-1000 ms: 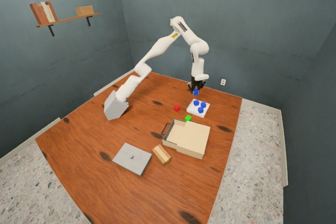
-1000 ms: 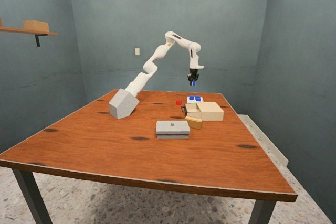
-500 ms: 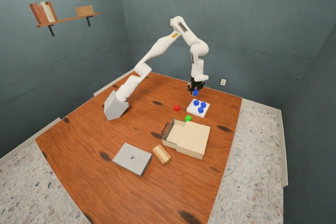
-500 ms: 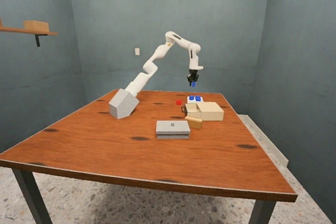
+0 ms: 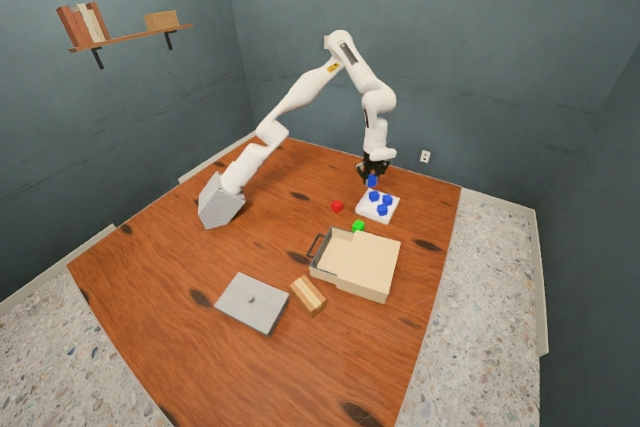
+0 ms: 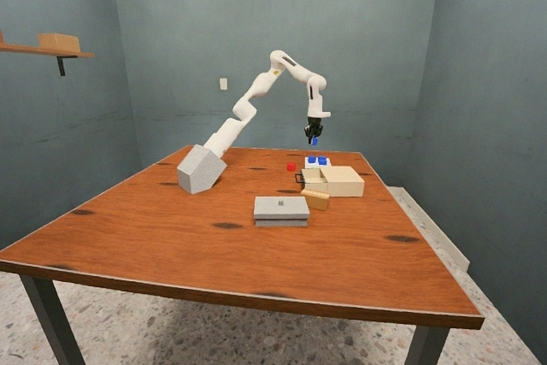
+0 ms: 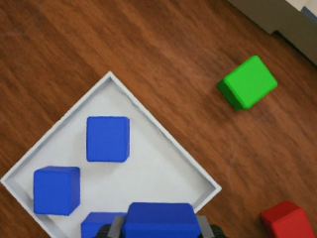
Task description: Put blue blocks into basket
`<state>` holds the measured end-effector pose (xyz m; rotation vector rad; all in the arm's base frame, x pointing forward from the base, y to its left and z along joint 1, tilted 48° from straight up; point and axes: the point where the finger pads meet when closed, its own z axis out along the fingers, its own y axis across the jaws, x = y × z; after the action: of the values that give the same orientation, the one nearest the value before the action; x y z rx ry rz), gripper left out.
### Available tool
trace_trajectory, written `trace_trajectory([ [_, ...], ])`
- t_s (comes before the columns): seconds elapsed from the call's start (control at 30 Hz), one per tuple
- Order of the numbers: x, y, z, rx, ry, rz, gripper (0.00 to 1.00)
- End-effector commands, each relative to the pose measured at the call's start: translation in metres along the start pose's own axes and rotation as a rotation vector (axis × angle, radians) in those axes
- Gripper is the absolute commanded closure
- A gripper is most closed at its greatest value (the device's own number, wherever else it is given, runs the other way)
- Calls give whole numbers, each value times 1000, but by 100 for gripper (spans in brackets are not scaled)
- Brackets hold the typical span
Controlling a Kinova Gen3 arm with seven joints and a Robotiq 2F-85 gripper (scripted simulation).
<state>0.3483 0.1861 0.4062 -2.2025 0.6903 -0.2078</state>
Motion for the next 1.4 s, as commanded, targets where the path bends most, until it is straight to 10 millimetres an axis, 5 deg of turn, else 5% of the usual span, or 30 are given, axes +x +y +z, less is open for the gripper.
trace_trajectory([
  [0.0,0,-1,6,7,-4,13,90],
  [1.37,1,-2,78,7,-3,12,90],
])
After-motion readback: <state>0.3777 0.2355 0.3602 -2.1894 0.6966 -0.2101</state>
